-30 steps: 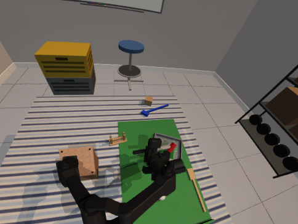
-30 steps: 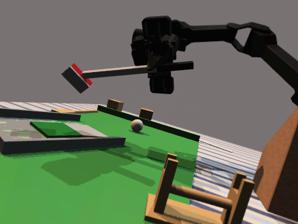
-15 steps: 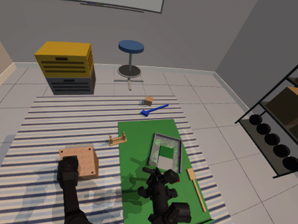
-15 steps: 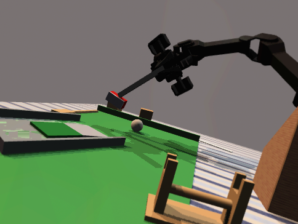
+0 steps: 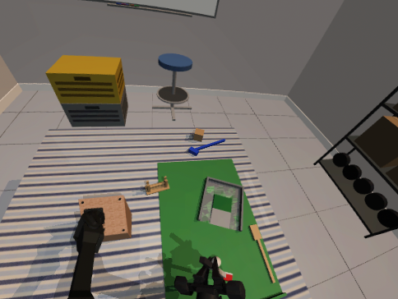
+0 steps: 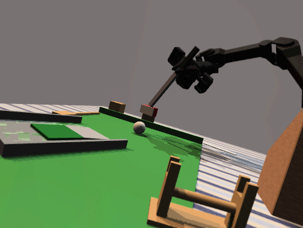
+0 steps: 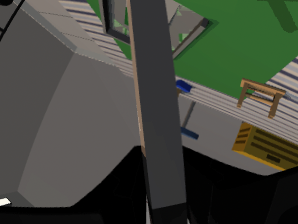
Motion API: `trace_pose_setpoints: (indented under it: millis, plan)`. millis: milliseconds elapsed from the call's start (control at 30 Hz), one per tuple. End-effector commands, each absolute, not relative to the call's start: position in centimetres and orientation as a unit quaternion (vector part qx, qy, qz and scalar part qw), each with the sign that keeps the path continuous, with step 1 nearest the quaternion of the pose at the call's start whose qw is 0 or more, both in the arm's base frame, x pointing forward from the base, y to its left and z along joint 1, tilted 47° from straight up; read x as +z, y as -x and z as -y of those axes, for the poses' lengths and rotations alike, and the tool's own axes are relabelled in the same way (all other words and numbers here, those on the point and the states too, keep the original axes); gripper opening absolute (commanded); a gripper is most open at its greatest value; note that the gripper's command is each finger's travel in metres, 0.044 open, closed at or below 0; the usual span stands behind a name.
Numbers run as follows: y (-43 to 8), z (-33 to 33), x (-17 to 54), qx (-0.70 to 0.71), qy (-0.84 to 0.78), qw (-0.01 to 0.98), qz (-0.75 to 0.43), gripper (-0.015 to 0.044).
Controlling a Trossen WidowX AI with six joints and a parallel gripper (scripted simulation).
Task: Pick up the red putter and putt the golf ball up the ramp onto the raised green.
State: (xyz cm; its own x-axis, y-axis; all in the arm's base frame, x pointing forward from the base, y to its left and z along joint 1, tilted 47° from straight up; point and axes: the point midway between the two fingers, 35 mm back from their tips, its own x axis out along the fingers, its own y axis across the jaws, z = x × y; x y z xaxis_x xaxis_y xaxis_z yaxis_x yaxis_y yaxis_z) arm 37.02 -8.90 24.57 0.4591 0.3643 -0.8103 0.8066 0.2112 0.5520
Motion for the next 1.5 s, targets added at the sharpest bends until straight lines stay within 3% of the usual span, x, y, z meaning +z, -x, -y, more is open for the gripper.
trace_pose_setpoints:
  millis: [0, 1467]
  plan:
    - [-36.9, 8.7, 25.2, -0.178, -0.614, 0.599, -0.483, 0.0]
    - [-36.9, 13.8, 20.9, -0.185, -0.612, 0.599, -0.481, 0.0]
